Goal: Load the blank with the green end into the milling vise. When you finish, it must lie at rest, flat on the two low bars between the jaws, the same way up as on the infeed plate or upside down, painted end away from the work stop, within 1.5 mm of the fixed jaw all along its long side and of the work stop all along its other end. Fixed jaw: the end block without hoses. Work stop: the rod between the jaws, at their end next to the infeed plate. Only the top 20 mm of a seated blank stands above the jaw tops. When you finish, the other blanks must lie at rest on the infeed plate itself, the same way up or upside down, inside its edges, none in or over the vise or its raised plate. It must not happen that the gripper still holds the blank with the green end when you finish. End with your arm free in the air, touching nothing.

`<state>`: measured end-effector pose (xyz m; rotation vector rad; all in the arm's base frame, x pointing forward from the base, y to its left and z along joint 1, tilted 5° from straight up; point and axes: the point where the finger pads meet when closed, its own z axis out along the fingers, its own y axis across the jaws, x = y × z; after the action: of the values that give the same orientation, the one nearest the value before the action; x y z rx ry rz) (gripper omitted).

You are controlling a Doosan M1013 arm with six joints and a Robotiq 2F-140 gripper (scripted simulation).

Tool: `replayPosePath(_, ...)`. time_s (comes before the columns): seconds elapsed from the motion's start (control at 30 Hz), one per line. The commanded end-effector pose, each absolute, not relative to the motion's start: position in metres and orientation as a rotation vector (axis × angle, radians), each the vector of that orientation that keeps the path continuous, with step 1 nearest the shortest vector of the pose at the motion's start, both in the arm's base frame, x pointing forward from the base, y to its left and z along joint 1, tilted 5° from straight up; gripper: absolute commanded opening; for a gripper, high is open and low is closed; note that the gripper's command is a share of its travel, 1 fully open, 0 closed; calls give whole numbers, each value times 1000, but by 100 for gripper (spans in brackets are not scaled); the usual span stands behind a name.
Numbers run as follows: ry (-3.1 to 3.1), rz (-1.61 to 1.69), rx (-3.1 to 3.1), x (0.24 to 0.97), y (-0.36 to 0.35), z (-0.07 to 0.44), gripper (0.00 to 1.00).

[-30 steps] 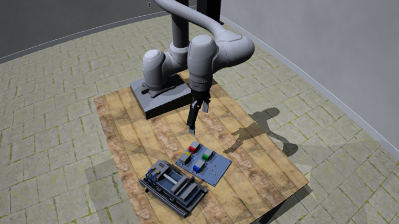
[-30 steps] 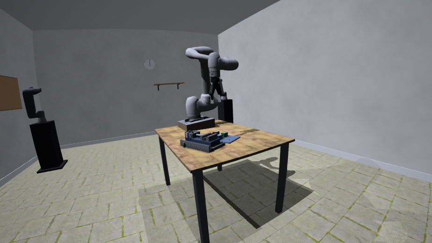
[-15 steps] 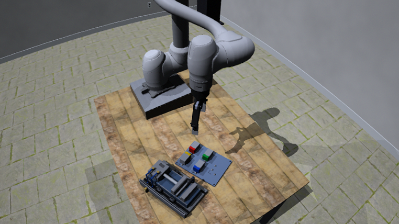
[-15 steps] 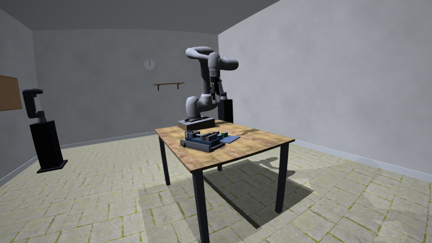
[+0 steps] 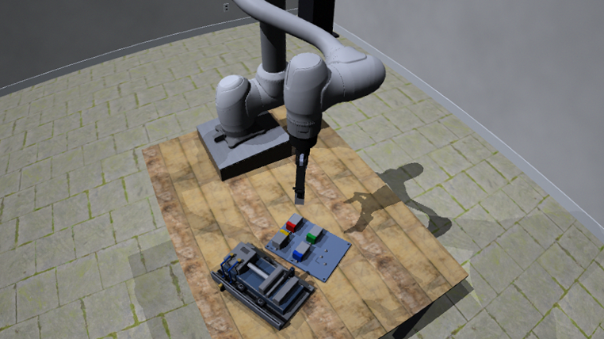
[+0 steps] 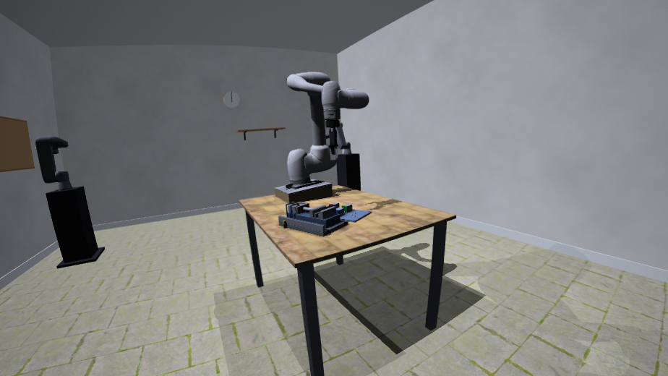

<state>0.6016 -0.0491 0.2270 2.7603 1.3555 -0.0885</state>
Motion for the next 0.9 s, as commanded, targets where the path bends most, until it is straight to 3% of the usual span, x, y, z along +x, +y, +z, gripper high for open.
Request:
replayPosePath(0.0, 1415, -90, 2733, 602, -49, 227, 100)
replayPosePath(0.87, 1818, -105, 2493, 602, -49, 227, 100)
